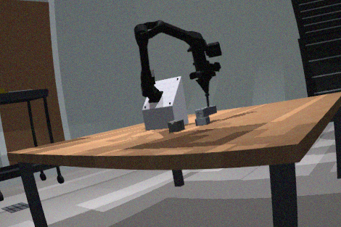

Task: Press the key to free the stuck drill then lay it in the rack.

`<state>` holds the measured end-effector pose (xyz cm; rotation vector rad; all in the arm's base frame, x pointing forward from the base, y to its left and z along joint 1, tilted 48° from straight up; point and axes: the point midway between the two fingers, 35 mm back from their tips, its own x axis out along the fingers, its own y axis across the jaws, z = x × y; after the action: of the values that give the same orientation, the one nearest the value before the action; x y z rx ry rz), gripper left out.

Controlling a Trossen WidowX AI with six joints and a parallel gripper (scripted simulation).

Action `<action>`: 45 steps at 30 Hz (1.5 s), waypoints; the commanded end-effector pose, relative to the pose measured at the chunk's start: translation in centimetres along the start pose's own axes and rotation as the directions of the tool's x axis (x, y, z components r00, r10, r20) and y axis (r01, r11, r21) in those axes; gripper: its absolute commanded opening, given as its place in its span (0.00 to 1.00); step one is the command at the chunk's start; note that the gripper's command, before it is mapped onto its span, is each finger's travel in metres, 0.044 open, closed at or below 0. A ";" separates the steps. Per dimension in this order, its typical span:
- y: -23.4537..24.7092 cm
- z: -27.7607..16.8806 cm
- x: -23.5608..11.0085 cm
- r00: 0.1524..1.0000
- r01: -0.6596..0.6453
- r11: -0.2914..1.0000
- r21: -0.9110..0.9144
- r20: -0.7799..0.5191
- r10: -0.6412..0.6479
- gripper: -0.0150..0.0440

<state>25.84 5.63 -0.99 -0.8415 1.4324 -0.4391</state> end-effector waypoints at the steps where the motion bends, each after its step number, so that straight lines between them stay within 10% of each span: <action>1: -0.2 -0.7 1.2 0.999 0.003 1.000 0.002 -0.033 -0.003 0.25; 45: -0.4 -0.8 2.6 0.999 0.004 1.000 0.002 -0.033 -0.003 0.25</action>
<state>25.66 5.45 -1.17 -0.8470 1.4189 -0.4112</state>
